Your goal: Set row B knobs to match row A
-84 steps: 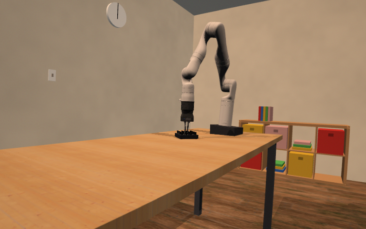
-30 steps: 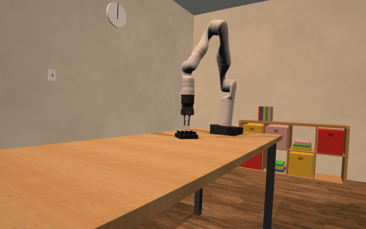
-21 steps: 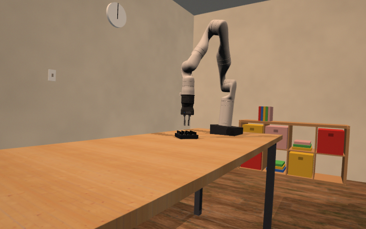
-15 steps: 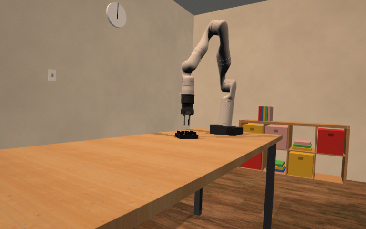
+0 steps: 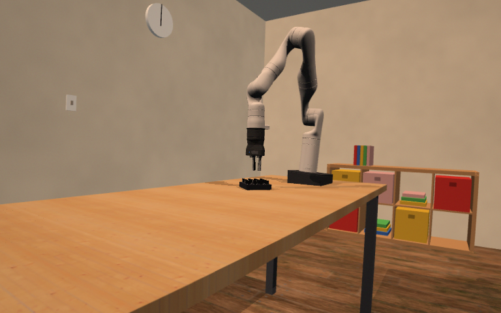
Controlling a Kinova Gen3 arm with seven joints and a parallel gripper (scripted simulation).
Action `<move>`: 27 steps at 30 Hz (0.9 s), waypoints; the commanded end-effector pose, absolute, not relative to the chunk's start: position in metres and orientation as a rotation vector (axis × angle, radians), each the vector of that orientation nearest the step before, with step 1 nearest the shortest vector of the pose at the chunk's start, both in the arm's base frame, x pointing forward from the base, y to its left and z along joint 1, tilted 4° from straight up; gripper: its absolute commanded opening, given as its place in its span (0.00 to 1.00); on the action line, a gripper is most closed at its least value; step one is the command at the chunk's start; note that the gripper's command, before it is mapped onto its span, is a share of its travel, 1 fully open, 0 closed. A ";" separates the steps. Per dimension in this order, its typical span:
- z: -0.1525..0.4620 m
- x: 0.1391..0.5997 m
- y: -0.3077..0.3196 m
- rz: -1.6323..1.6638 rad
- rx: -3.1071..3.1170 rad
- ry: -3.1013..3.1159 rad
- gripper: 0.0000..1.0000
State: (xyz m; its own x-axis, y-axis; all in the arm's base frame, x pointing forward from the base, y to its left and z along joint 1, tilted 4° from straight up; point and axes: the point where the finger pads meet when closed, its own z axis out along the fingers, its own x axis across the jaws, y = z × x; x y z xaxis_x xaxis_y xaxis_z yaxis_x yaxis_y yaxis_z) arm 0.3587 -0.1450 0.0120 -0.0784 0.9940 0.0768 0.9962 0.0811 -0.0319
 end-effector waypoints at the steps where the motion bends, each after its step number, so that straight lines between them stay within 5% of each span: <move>1: 0.013 0.364 -0.140 -0.027 -2.154 -2.176 0.46; 27: 0.027 0.394 -0.119 -0.006 -2.699 -1.460 0.46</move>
